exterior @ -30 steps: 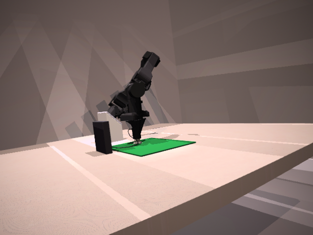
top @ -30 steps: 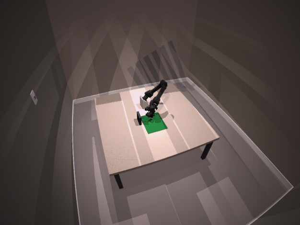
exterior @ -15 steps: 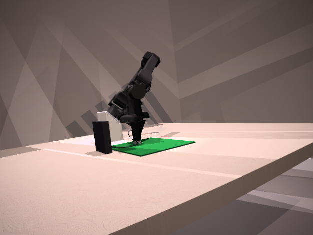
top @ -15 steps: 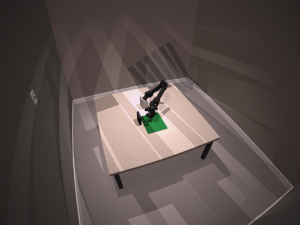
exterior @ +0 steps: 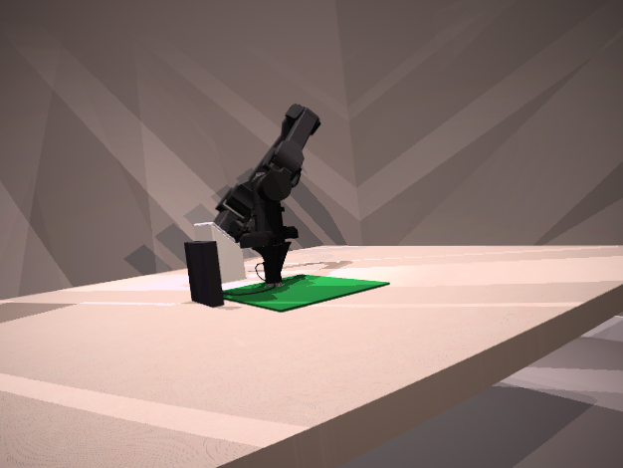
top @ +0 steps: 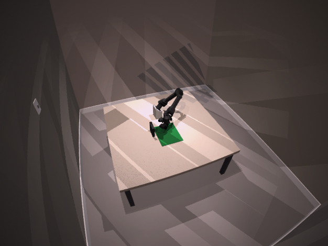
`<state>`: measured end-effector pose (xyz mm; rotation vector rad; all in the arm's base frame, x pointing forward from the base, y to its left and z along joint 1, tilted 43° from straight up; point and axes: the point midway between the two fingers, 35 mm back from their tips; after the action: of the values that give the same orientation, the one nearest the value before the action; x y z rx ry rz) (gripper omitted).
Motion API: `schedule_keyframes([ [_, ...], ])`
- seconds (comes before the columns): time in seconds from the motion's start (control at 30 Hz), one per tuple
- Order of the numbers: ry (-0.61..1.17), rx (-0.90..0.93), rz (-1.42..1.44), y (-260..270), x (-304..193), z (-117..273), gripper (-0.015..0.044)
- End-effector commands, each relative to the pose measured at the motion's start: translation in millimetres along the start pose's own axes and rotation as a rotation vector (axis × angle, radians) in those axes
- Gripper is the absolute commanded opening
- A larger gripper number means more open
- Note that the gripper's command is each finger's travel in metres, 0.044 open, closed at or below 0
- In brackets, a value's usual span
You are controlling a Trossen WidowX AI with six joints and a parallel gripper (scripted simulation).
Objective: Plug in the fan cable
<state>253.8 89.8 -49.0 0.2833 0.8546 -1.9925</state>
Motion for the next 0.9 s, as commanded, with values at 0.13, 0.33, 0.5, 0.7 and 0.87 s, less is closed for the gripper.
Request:
schedule_keyframes([
  [0.13,0.000,0.000,0.001,0,0,0,0.0236],
  [0.33,-0.002,0.001,0.000,2,0,27,0.0260],
  [0.5,-0.002,-0.002,-0.001,1,0,55,0.0260],
  [0.7,-0.005,0.004,-0.001,12,-50,58,0.0260],
  [0.87,0.002,-0.002,0.002,10,-118,56,0.0260],
])
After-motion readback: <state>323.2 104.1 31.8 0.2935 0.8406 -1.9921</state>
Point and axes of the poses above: the point midway between the two fingers, 35 mm back from their tips, its own z axis back along the fingers, its own y axis across the jaws, x = y × z, and after that the axes turned 12 degrees about z, right-handed
